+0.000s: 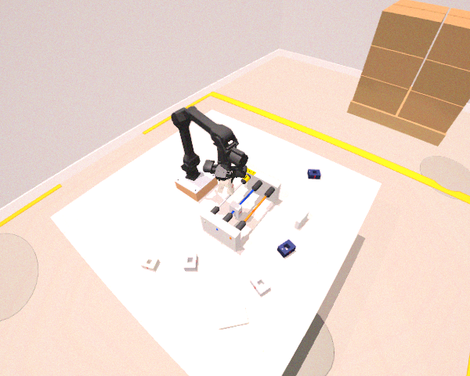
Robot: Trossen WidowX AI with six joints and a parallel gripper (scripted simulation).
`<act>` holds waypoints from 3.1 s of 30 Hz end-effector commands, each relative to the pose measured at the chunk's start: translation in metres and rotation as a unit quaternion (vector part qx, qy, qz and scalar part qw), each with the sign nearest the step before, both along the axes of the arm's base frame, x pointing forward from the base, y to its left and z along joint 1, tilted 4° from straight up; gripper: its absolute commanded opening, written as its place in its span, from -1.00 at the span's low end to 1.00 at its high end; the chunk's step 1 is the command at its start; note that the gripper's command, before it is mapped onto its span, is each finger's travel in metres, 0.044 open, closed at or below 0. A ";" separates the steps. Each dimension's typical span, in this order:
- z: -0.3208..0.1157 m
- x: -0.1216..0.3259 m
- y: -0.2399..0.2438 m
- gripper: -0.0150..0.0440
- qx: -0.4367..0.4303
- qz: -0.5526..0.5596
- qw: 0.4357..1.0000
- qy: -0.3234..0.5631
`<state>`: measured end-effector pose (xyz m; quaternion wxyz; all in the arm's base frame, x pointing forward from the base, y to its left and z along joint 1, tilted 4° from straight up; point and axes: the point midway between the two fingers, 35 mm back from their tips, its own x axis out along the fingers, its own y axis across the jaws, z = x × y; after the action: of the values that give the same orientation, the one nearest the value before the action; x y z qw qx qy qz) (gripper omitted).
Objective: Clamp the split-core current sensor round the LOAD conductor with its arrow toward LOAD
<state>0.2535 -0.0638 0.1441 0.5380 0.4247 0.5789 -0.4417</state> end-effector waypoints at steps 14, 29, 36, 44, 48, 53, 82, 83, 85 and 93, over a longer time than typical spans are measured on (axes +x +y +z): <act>-0.003 0.021 0.005 -0.49 -0.011 -0.212 0.977 -0.003; -0.025 0.021 0.005 -0.49 -0.011 -0.212 0.977 -0.003; -0.036 0.021 0.005 -0.49 -0.011 -0.212 0.977 -0.003; -0.049 0.020 0.005 -0.49 -0.011 -0.212 0.977 -0.003; -0.055 0.019 0.005 -0.49 -0.011 -0.212 0.977 -0.003; -0.055 0.019 0.005 -0.49 -0.012 -0.210 0.978 -0.003; -0.055 0.019 0.005 -0.49 -0.012 -0.210 0.978 -0.003; -0.055 0.019 0.005 -0.49 -0.012 -0.210 0.978 -0.003; -0.055 0.019 0.005 -0.49 -0.012 -0.210 0.978 -0.003; -0.055 0.019 0.005 -0.49 -0.012 -0.210 0.978 -0.003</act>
<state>0.2719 -0.0589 0.0879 0.4394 0.5311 0.4700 -0.5513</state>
